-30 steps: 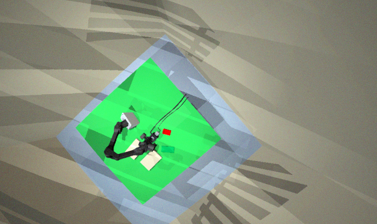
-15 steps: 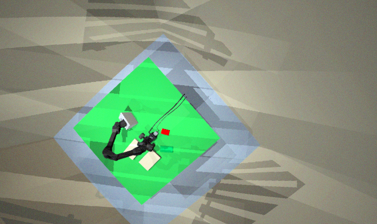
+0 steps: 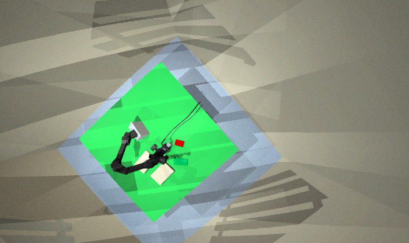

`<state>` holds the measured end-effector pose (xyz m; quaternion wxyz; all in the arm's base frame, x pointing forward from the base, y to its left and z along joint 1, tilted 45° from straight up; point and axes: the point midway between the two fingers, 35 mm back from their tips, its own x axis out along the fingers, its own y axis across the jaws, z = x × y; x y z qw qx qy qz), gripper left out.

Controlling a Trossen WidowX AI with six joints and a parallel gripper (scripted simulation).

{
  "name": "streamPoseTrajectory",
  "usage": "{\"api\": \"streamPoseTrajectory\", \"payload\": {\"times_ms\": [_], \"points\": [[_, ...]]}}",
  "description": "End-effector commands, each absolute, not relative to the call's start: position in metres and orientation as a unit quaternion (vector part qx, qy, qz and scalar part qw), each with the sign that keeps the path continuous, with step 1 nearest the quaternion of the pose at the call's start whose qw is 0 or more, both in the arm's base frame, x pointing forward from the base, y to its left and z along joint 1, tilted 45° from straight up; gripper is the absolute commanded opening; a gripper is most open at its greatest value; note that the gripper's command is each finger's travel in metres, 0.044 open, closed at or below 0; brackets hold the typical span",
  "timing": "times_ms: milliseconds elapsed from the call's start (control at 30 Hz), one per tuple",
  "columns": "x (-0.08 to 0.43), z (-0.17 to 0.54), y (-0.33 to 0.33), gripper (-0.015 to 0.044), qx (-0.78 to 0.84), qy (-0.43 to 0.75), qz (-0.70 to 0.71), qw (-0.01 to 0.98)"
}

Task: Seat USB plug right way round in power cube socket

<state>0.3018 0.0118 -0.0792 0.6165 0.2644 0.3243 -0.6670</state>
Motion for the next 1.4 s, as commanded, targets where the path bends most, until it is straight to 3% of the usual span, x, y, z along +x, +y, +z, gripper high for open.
{"api": "streamPoseTrajectory", "payload": {"times_ms": [0, 1367], "points": [[0.3019, -0.0801, 0.0123, 0.0000, 0.267, 0.326, -0.666, 0.616], [0.3014, -0.0836, 0.0088, 0.0000, 0.267, 0.326, -0.666, 0.616]]}}
